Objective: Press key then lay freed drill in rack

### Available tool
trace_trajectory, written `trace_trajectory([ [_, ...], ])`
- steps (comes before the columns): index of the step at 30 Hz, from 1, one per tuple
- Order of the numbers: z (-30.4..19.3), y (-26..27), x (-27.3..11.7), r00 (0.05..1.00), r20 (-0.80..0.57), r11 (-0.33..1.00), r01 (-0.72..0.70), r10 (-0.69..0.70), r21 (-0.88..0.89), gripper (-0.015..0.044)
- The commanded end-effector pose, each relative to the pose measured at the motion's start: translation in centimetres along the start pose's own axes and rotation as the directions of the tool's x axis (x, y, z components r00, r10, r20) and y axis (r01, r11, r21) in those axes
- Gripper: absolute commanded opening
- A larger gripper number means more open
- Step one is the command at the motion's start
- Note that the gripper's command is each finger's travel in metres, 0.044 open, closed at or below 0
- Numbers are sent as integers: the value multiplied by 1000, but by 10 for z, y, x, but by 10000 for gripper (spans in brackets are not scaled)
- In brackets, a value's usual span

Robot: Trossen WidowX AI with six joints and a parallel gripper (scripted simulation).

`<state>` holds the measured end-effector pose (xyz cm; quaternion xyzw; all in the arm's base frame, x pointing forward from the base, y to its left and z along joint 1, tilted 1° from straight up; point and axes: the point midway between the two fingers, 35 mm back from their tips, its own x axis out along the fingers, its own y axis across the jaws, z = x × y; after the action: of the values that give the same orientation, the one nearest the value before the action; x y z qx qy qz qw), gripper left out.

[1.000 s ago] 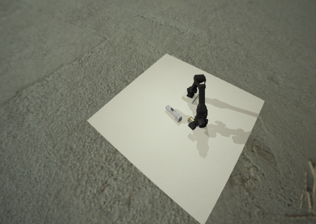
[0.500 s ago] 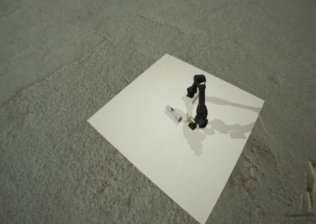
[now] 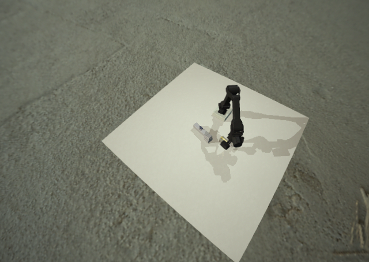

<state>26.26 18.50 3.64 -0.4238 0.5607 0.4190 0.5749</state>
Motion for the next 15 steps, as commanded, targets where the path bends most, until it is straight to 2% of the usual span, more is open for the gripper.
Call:
trace_trajectory([
  [1,2,-2,-18,1000,8,1000,10,-10,5,440],
  [10,4,-4,-48,1000,8,1000,10,-10,5,440],
  [13,3,-5,-41,1000,10,1000,5,-5,4,440],
  [15,-1,-22,-47,998,63,999,26,-28,34,440],
])
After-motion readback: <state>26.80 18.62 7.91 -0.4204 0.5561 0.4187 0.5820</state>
